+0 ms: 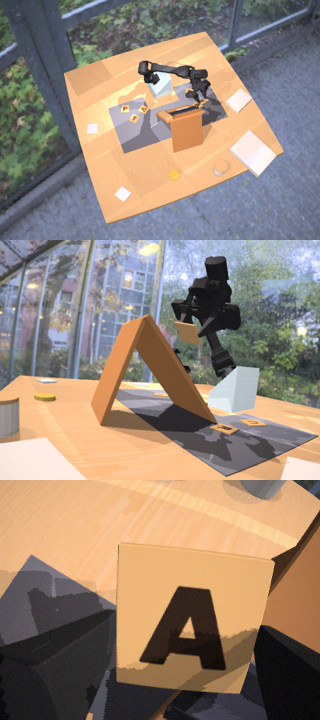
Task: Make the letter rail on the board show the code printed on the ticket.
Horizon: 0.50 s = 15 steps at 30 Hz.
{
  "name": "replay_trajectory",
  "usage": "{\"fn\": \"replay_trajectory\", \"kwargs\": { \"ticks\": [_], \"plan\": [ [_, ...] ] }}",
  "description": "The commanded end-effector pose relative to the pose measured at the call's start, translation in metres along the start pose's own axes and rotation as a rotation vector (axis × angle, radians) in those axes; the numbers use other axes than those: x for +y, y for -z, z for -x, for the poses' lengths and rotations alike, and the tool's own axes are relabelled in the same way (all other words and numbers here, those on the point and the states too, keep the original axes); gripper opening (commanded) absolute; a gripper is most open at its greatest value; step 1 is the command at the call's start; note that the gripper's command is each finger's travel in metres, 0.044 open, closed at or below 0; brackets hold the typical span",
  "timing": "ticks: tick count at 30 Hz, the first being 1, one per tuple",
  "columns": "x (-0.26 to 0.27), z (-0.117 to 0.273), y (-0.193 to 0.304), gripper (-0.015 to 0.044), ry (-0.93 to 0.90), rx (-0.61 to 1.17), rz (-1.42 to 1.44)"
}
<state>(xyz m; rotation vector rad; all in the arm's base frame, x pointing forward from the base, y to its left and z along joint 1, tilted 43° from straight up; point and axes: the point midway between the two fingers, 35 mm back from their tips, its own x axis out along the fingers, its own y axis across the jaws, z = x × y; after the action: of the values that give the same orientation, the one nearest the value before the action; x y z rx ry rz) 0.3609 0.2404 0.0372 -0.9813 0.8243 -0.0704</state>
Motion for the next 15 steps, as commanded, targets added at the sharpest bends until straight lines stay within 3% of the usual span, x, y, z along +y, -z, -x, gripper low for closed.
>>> {"fn": "replay_trajectory", "kwargs": {
  "ticks": [1,15],
  "plan": [
    [0.017,-0.001,0.002,0.0000,0.034,-0.001,-0.069],
    [0.074,-0.004,0.019,0.0000,0.158,-0.058,-0.345]
  ]
}}
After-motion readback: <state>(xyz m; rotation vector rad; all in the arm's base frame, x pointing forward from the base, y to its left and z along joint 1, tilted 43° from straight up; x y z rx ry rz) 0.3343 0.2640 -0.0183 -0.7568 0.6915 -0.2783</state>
